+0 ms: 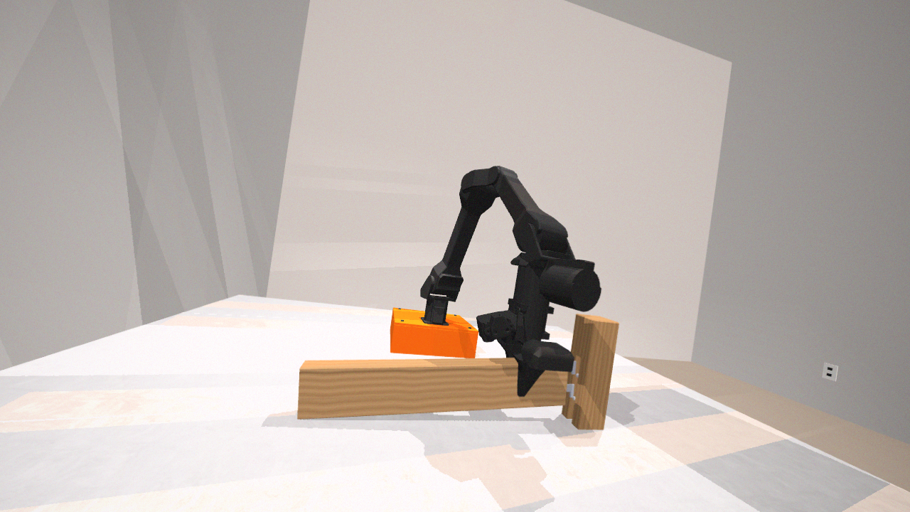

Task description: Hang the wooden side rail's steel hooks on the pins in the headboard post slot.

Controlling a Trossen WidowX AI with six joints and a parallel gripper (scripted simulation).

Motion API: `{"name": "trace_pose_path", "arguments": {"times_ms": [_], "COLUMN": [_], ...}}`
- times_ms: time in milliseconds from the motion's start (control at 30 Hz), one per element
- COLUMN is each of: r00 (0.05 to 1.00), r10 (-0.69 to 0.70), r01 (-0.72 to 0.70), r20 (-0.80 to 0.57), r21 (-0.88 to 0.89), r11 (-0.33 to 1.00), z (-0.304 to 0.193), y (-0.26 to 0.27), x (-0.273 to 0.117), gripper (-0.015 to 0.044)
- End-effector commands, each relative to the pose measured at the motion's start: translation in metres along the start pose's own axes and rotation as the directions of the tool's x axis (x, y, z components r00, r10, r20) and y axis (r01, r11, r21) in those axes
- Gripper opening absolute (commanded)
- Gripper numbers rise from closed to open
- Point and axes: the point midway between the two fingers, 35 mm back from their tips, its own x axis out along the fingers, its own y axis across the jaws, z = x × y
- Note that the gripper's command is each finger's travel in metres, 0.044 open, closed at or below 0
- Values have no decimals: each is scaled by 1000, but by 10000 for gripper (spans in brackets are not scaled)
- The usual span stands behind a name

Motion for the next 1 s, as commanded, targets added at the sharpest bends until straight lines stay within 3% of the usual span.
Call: {"name": "trace_pose_path", "arguments": {"times_ms": [0, 967], "r00": [1000, 1000], "r10": [12, 12], "r01": [-12, -12], "r20": [-5, -5], "r21": [6, 6], "r11": [1000, 1000], "z": [-2, -5], "y": [3, 2], "x": [-3, -4], "gripper": [0, 0]}}
